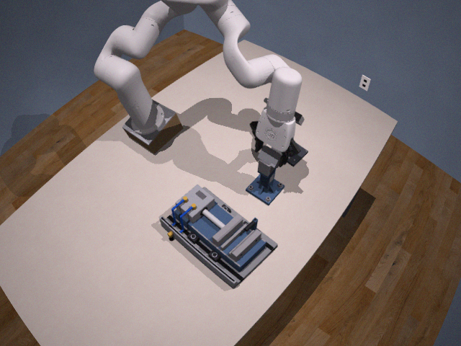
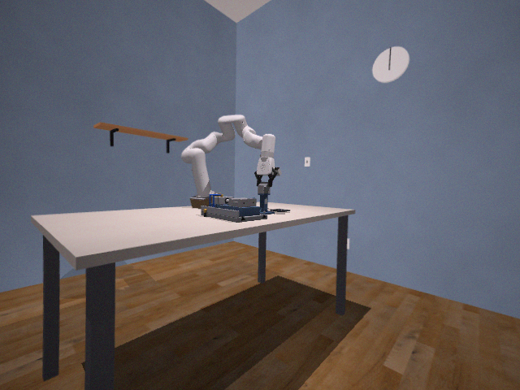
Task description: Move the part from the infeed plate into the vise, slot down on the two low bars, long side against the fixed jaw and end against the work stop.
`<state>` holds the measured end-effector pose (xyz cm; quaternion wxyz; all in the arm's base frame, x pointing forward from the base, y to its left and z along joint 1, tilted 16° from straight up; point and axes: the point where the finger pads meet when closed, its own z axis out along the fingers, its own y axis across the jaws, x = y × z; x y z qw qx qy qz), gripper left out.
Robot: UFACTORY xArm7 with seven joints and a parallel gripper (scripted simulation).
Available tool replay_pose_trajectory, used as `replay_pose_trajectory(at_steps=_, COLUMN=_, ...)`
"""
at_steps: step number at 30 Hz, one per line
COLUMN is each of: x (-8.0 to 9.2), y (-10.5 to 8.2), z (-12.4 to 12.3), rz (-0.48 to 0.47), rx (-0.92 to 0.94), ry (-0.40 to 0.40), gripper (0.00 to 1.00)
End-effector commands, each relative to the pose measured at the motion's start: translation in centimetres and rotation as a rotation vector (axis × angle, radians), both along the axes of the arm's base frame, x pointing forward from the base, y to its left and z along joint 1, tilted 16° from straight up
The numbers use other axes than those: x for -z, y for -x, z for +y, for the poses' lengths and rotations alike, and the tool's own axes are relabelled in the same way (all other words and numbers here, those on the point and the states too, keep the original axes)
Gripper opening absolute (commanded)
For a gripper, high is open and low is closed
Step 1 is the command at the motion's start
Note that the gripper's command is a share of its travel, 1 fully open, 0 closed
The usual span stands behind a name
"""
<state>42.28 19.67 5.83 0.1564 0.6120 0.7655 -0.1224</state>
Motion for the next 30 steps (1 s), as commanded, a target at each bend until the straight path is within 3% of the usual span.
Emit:
replay_pose_trajectory(at_steps=1, x=-0.17, y=-0.11, z=0.03, rz=0.012, rx=-0.003, ry=-0.067, gripper=0.89)
replay_pose_trajectory(at_steps=30, x=-0.22, y=-0.19, z=-0.33, rz=0.083, rx=-0.005, ry=-0.379, gripper=0.89)
